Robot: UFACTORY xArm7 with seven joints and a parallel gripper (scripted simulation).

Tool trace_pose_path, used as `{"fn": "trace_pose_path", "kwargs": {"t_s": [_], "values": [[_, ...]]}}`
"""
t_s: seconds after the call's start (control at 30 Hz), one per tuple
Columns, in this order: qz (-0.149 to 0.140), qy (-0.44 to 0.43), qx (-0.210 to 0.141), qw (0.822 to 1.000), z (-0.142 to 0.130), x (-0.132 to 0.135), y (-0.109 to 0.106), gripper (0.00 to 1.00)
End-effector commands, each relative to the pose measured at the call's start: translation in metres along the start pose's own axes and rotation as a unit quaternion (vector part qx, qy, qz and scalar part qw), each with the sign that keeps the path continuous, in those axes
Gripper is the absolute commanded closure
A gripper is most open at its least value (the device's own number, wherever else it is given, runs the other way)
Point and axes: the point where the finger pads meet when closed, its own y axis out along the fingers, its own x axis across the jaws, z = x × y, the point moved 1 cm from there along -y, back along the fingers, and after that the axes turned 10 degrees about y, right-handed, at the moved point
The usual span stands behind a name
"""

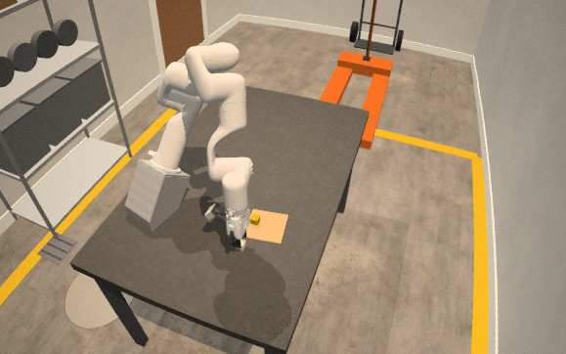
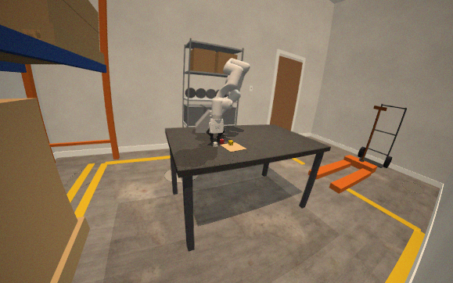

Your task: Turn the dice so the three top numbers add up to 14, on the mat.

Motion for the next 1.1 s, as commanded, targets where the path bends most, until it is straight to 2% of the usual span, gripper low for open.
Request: {"fn": "trace_pose_path", "kwargs": {"t_s": [0.0,0.57,1.07], "values": [[0.001,0.0,-0.001,1.0,-0.001,-0.001,0.003,0.53],[0.001,0.0,-0.001,1.0,-0.001,-0.001,0.029,0.53],[0.001,0.0,-0.001,1.0,-0.001,-0.001,0.031,0.53]]}}
